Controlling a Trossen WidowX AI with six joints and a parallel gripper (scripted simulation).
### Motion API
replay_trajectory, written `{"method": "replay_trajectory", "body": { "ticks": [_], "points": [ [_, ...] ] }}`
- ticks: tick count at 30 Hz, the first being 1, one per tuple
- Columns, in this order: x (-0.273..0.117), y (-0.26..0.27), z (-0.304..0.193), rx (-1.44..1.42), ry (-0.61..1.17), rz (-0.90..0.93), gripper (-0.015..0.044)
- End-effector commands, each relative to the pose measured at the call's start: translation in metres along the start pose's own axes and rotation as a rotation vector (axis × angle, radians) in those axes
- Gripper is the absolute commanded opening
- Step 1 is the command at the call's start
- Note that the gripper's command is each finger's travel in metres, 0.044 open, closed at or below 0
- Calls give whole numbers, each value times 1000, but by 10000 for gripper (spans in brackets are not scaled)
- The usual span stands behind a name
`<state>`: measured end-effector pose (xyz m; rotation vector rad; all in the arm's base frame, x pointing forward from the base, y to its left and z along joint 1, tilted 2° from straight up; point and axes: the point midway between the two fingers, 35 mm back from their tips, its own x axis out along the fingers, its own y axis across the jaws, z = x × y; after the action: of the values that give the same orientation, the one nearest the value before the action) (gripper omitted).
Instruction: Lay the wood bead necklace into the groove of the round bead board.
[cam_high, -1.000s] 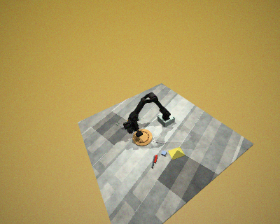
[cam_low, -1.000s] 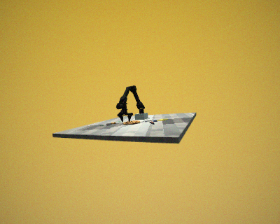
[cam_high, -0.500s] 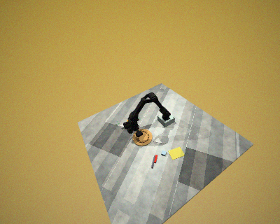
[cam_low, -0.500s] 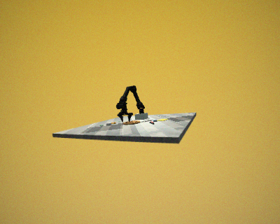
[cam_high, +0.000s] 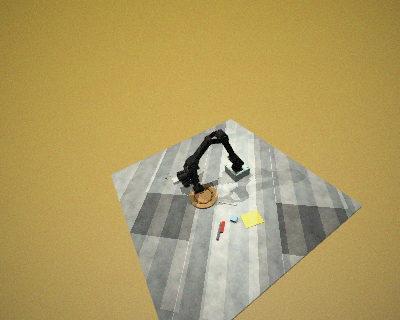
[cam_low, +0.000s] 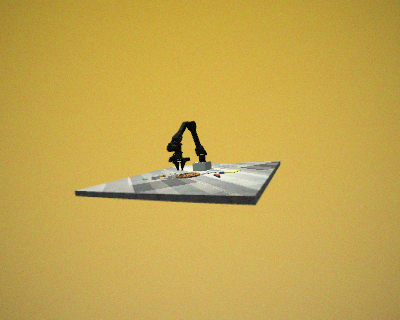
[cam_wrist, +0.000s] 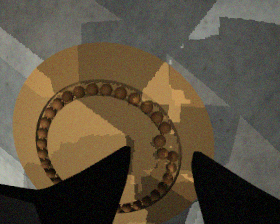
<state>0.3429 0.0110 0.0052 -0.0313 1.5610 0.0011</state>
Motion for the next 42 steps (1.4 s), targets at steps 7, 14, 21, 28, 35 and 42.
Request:
{"method": "replay_trajectory", "body": {
  "ticks": [7,14,21,28,35,42],
  "points": [
    [6,0,-1,2,3,0,120],
    [18,0,-2,4,8,-1,120],
    [29,0,-4,7,13,-2,120],
    [35,0,-5,8,15,-2,120],
    [33,0,-3,3,11,0,15],
    [33,0,-3,3,11,0,0]
  ]
}}
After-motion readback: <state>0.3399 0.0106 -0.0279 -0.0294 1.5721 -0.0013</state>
